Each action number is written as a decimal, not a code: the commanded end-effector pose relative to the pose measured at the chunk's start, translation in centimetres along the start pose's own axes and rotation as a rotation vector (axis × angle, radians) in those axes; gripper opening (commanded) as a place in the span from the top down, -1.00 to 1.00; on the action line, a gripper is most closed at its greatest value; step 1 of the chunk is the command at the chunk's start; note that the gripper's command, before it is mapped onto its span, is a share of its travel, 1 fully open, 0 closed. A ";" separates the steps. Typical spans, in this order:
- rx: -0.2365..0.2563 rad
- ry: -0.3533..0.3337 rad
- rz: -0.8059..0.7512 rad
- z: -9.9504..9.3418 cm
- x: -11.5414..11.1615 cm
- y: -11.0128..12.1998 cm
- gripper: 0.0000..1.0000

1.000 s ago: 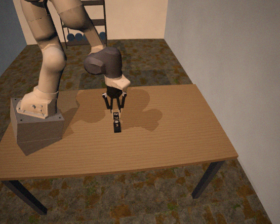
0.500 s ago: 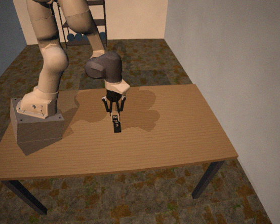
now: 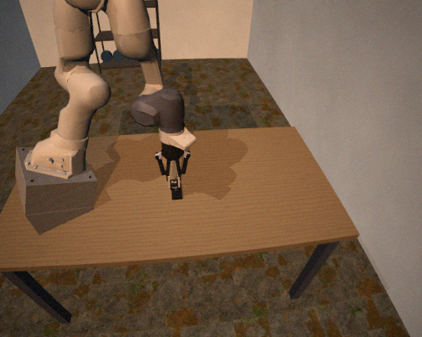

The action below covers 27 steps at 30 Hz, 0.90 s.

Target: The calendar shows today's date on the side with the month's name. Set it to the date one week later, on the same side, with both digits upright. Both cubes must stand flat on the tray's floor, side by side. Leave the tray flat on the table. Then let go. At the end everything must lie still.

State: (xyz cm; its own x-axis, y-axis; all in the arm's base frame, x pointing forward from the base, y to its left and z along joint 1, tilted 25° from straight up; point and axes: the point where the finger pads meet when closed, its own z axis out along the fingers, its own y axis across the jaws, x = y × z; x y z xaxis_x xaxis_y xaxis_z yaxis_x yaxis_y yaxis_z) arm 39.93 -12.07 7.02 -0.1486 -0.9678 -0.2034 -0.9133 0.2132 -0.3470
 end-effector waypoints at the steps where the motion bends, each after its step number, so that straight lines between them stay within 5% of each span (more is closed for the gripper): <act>1: 0.026 0.000 -0.022 0.2 0.4 -0.8 0.66; 27: 0.026 0.001 -0.022 0.4 0.4 -0.8 0.66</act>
State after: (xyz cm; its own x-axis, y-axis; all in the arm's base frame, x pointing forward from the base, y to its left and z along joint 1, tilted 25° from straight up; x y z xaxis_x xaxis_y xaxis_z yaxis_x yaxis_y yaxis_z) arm 40.60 -12.48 6.72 -0.1365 -0.9702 -0.2003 -0.9063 0.2039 -0.3701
